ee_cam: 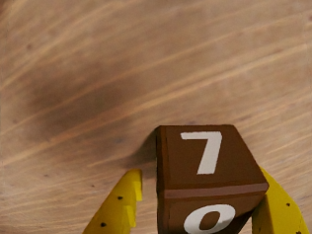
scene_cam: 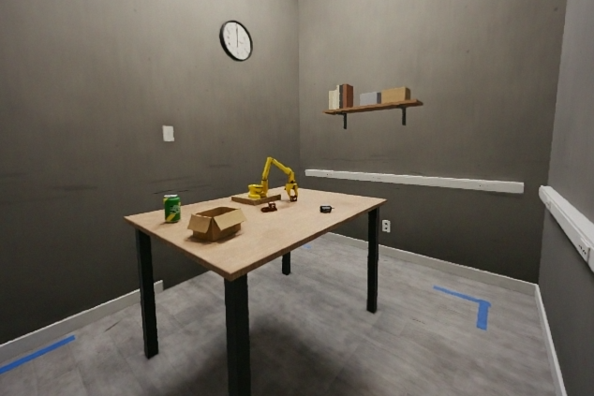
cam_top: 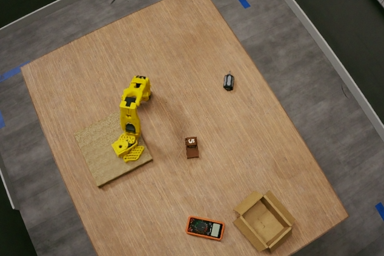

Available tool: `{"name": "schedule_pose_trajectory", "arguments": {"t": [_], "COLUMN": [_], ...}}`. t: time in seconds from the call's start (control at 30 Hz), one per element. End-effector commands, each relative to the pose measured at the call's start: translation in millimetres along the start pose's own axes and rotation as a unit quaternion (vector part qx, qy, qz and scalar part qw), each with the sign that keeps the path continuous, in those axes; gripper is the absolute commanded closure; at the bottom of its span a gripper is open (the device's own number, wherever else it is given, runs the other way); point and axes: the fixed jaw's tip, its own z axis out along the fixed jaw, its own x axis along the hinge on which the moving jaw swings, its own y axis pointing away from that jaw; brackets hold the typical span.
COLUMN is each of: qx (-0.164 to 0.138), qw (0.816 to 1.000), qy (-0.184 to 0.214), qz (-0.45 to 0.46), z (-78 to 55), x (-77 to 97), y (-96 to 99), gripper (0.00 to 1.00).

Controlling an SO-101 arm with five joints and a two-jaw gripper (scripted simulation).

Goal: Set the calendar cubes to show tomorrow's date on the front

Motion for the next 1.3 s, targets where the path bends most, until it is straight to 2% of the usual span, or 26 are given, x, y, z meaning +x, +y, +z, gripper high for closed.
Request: {"name": "schedule_pose_trajectory", "arguments": {"t": [0.0, 0.77, 1.27], "qx": [-0.009, -0.009, -0.009], "qw": [1.0, 1.0, 1.0], "qy": [-0.003, -0.003, -0.003], "qz": [-0.001, -0.001, -0.001], "z": [2.1, 2.2, 2.2], "x": [-0.7, -0.7, -0.7], "y": [1.3, -0.8, -0.8], "gripper": [0.76, 0.8, 0.94]}}
